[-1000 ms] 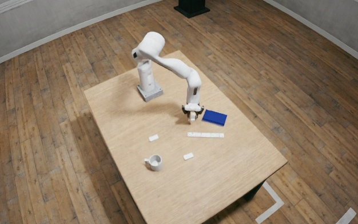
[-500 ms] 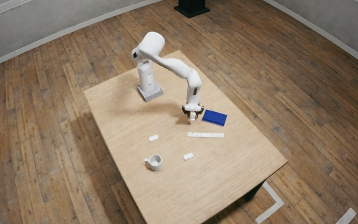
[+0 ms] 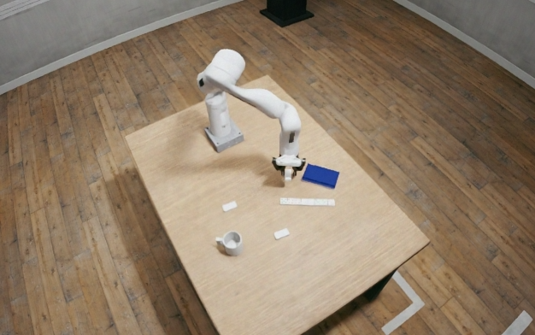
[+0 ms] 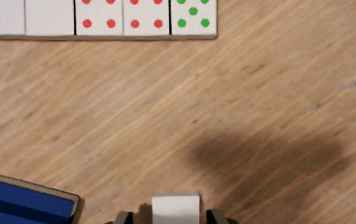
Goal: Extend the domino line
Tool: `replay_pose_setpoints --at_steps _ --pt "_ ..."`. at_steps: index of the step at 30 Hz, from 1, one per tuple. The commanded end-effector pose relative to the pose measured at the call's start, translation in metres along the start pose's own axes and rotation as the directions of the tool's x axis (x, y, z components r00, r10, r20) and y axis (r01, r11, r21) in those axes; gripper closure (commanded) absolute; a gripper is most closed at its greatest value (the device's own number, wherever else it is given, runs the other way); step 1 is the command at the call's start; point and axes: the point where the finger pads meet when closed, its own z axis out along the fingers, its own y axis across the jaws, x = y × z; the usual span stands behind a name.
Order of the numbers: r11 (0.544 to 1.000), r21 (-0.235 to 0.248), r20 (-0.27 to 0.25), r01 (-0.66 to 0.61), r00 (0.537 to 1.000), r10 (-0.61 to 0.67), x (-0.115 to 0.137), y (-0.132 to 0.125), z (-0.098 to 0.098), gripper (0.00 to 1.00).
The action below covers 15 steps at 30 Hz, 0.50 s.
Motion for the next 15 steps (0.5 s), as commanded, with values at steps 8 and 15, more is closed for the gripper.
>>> replay_pose_setpoints --at_steps 8,15 --pt "1.0 0.003 0.122 -0.01 0.993 0.01 0.0038 0.0017 -0.0105 0.51" --pt "1.0 0.002 0.121 -0.003 0.993 0.003 0.0017 0.0013 -0.0092 0.51"
